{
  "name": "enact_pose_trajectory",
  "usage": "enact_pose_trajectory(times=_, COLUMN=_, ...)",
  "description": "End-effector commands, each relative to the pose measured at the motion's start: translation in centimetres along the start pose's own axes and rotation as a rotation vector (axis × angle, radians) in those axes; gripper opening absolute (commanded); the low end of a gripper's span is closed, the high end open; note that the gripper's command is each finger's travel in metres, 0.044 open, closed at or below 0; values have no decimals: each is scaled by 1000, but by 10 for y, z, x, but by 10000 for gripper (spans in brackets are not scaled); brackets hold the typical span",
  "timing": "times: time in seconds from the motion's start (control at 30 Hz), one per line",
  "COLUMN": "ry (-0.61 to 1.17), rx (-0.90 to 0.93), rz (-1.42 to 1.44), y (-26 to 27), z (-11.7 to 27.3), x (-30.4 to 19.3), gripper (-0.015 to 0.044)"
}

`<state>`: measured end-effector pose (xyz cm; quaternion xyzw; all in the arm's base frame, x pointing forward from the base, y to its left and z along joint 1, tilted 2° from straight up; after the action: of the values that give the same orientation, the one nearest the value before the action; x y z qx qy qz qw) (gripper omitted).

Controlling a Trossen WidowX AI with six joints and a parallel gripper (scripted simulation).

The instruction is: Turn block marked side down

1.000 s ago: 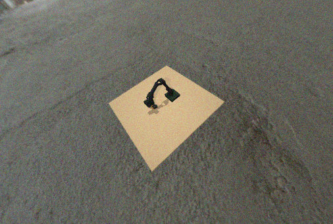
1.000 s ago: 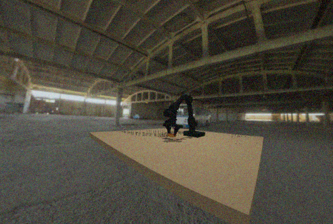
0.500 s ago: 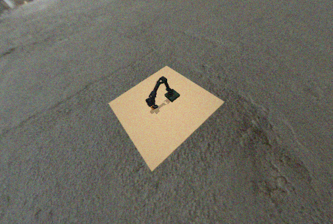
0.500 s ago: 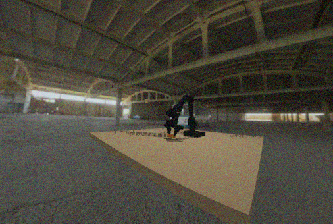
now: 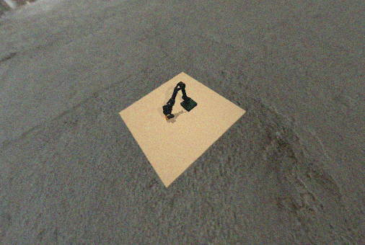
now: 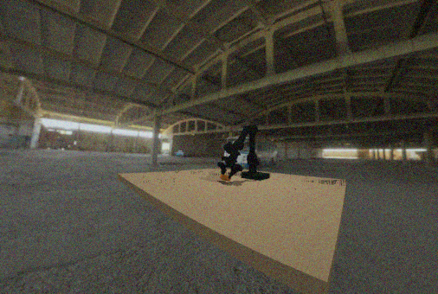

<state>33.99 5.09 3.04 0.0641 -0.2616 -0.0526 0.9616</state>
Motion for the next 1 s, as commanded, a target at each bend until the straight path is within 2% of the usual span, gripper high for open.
enact_pose_trajectory(times=0.0, ry=-47, rx=11, rz=-3, y=-1, z=3, x=-4, gripper=0)
enact_pose_trajectory(times=0.17, ry=-67, rx=15, rz=-3, y=-1, z=-2, x=-3, gripper=0)
enact_pose_trajectory(times=0.57, ry=-223, rx=53, rz=-1, y=-2, z=-31, x=-5, gripper=0)
enact_pose_trajectory(times=0.97, ry=-378, rx=91, rz=-1, y=-4, z=-42, x=-12, gripper=0)
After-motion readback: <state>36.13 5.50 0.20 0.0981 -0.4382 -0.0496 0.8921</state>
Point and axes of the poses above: the point midway between the two fingers, 35 mm back from their tips, its own z axis back along the fingers, its own y axis across the jaws, x = y × z, the point moved 1 cm from there along z, back along the fingers, and after that the axes turned 14 degrees about -z, right-handed, at the moved point
